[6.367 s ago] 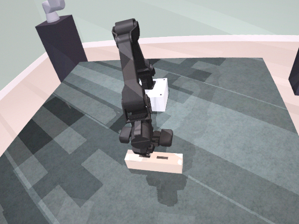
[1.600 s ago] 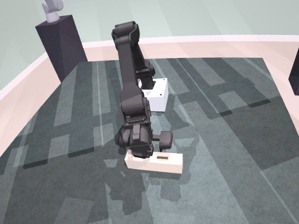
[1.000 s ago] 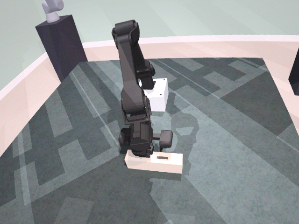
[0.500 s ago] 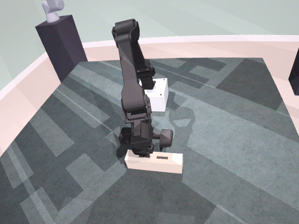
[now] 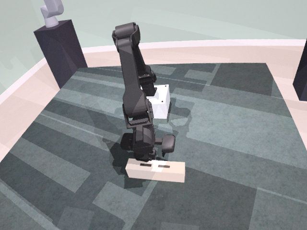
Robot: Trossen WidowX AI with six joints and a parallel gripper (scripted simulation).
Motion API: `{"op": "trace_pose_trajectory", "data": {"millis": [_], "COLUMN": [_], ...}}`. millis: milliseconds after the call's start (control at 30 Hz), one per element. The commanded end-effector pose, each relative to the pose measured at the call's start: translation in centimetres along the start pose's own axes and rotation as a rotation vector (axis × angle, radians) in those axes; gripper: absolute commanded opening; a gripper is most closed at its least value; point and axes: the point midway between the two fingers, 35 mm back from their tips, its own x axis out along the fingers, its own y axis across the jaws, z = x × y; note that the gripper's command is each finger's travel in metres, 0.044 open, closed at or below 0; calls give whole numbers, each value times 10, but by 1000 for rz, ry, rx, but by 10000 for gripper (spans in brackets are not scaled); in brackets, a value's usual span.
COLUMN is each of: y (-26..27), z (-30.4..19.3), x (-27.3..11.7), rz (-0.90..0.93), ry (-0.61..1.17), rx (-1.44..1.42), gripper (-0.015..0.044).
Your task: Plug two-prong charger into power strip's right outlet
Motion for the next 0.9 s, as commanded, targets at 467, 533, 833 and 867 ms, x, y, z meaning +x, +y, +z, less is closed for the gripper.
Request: {"op": "trace_pose_trajectory", "data": {"millis": [467, 533, 833, 867], "y": [0, 0, 0, 0], "z": [-22, -24, -34, -35], "x": [2, 3, 3, 3], "rz": [-4, -4, -4, -4], "ry": [4, 4, 5, 5], "rx": [3, 3, 3, 3], "gripper": [440, 440, 440, 440]}}
